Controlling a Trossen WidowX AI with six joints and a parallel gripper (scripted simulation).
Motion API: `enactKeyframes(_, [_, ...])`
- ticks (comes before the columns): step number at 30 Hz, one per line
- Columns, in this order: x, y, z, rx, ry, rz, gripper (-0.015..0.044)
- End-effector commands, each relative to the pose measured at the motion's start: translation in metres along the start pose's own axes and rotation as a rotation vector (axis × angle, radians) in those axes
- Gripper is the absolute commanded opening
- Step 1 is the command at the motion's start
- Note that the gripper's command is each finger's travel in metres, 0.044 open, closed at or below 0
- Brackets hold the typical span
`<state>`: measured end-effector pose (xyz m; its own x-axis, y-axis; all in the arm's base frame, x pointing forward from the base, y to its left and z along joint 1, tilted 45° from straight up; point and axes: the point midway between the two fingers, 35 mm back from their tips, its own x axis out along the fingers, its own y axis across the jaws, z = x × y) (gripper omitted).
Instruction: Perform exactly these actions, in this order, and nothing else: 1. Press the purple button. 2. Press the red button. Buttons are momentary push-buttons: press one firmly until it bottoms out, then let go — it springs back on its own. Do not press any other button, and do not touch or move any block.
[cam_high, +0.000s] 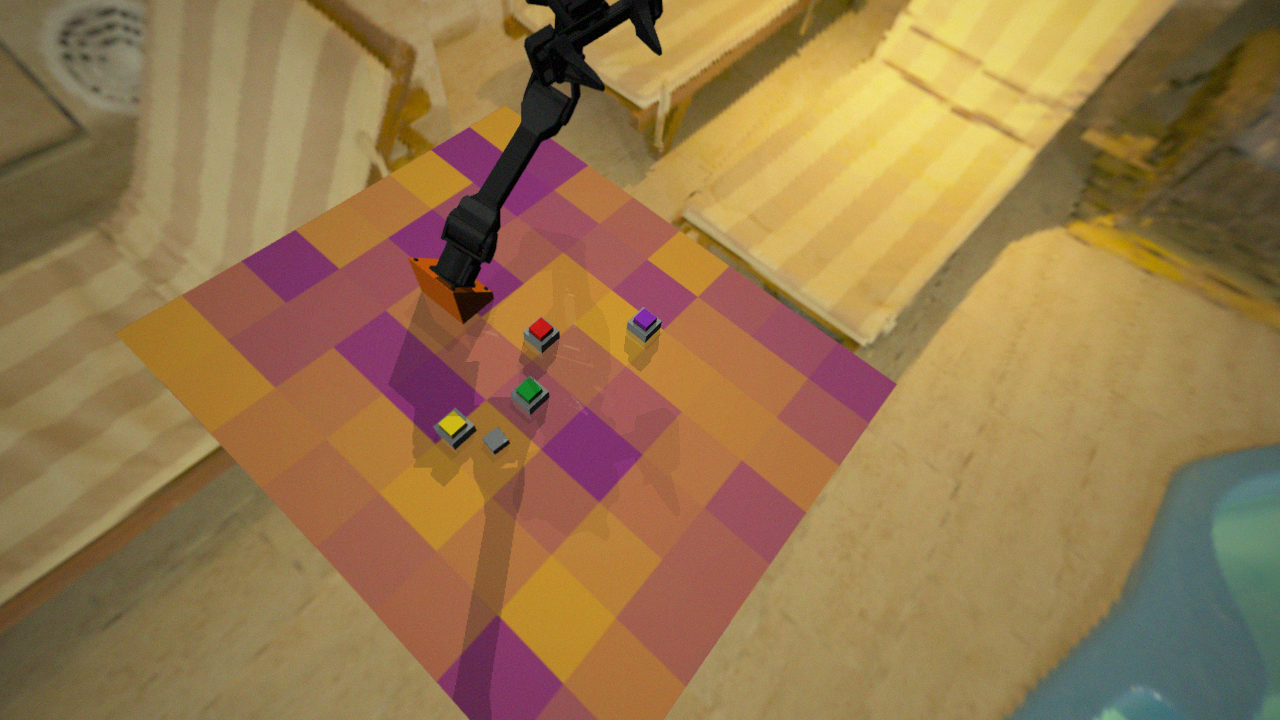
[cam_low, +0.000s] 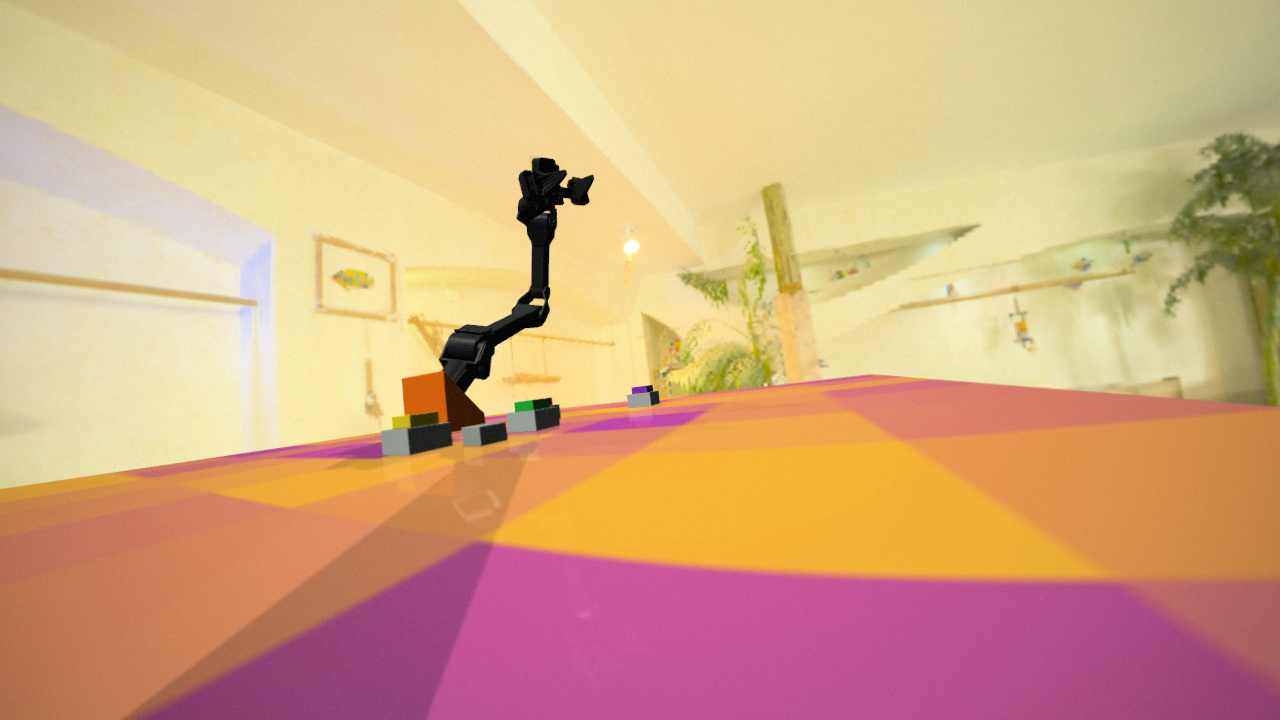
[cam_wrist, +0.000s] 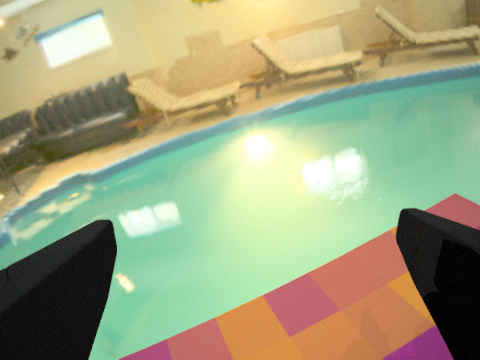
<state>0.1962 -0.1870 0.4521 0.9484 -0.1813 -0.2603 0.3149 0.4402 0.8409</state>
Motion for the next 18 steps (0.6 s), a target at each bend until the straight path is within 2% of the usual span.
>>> enactKeyframes(1, [0.052,-0.018,-0.036,-0.026,0.245,-0.008,0.04])
enactKeyframes(6, [0.106,-0.032,-0.103,-0.096,0.567,-0.014,0.04])
enactKeyframes(10, [0.134,-0.04,-0.169,-0.178,0.832,-0.014,0.04])
enactKeyframes(14, [0.145,-0.047,-0.241,-0.281,1.105,-0.011,0.04])
enactKeyframes(18, [0.138,-0.056,-0.313,-0.402,1.388,-0.001,0.04])
